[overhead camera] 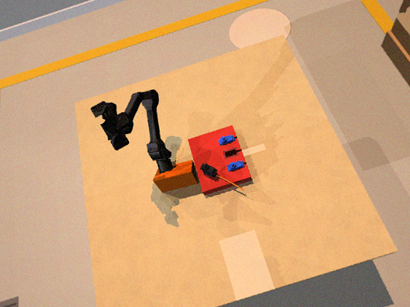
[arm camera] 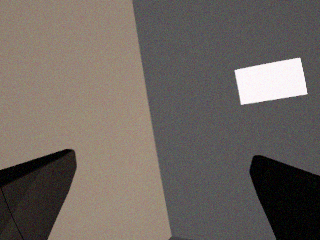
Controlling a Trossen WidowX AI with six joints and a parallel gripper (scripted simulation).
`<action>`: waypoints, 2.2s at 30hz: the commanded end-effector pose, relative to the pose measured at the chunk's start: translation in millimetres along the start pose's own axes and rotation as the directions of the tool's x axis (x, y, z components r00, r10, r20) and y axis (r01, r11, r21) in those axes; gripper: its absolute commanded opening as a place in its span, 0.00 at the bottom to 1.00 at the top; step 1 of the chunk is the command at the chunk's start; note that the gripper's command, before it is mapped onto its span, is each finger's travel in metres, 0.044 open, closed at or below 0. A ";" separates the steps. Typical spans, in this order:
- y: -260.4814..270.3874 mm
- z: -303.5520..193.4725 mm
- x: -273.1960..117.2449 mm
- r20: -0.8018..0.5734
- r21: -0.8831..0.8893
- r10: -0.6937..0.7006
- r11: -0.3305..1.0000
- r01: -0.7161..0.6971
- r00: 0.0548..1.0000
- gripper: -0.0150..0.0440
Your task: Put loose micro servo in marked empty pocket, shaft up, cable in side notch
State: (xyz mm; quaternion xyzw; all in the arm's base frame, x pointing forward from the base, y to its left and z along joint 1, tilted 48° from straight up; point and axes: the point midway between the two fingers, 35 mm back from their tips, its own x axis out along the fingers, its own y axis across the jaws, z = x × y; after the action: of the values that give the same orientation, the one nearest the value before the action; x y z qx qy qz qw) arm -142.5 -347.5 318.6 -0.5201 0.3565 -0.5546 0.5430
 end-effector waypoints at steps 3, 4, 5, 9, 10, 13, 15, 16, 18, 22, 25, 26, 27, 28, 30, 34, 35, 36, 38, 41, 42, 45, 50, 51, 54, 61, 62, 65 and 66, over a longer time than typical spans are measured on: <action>29.2 7.2 19.6 0.024 0.148 0.095 0.984 -0.098 0.995 1.00; 34.7 9.5 22.5 0.033 0.165 0.112 0.979 -0.116 0.993 1.00; 39.7 11.0 25.2 0.038 0.188 0.129 0.973 -0.134 0.991 1.00; 60.2 19.0 35.6 0.059 0.281 0.193 0.938 -0.202 0.979 1.00; 65.1 21.2 36.9 0.068 0.286 0.205 0.933 -0.216 0.976 1.00; 74.7 28.6 41.4 0.092 0.306 0.229 0.920 -0.246 0.969 1.00; 78.7 30.7 43.6 0.094 0.315 0.240 0.914 -0.258 0.966 1.00; 81.3 32.0 44.6 0.097 0.323 0.248 0.908 -0.267 0.964 1.00; 88.3 35.4 47.0 0.107 0.344 0.271 0.892 -0.291 0.957 1.00; 108.0 45.1 53.2 0.132 0.411 0.334 0.838 -0.358 0.933 1.00; 125.0 53.9 57.1 0.153 0.450 0.384 0.794 -0.410 0.911 1.00; 130.7 57.2 58.2 0.161 0.466 0.401 0.775 -0.428 0.902 1.00; 136.3 60.5 59.2 0.169 0.480 0.419 0.756 -0.445 0.892 1.00; 142.2 65.0 59.9 0.179 0.490 0.436 0.738 -0.464 0.882 1.00; 153.4 71.6 61.3 0.195 0.518 0.471 0.695 -0.498 0.860 1.00; 177.7 86.3 62.1 0.229 0.573 0.547 0.593 -0.566 0.805 1.00; 183.7 90.2 62.0 0.237 0.585 0.566 0.566 -0.581 0.790 1.00; 189.7 94.2 61.6 0.246 0.596 0.584 0.538 -0.596 0.773 1.00; 201.3 102.3 60.4 0.262 0.618 0.619 0.482 -0.621 0.740 1.00; 218.7 114.9 57.4 0.288 0.644 0.671 0.393 -0.656 0.684 1.00; 224.4 119.1 56.0 0.296 0.651 0.687 0.363 -0.666 0.664 1.00; 240.8 132.1 50.9 0.320 0.670 0.733 0.273 -0.691 0.600 1.00; 266.1 154.7 39.2 0.355 0.687 0.800 0.128 -0.715 0.484 1.00; 271.0 159.0 36.2 0.361 0.690 0.812 0.098 -0.717 0.459 1.00; 285.0 171.9 26.3 0.377 0.699 0.845 0.009 -0.715 0.380 1.00; 312.6 200.7 -1.7 0.401 0.711 0.898 -0.180 -0.679 0.182 1.00; 315.9 204.5 -6.1 0.402 0.713 0.903 -0.204 -0.671 0.154 1.00; 324.9 215.7 -19.8 0.404 0.717 0.912 -0.271 -0.642 0.066 1.00; 327.6 219.4 -24.5 0.404 0.719 0.914 -0.292 -0.631 0.037 1.00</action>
State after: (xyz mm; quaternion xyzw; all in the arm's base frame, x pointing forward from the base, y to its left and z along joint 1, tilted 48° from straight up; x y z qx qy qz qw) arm 131.1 -349.4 51.8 0.2329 0.3828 -0.2111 0.8687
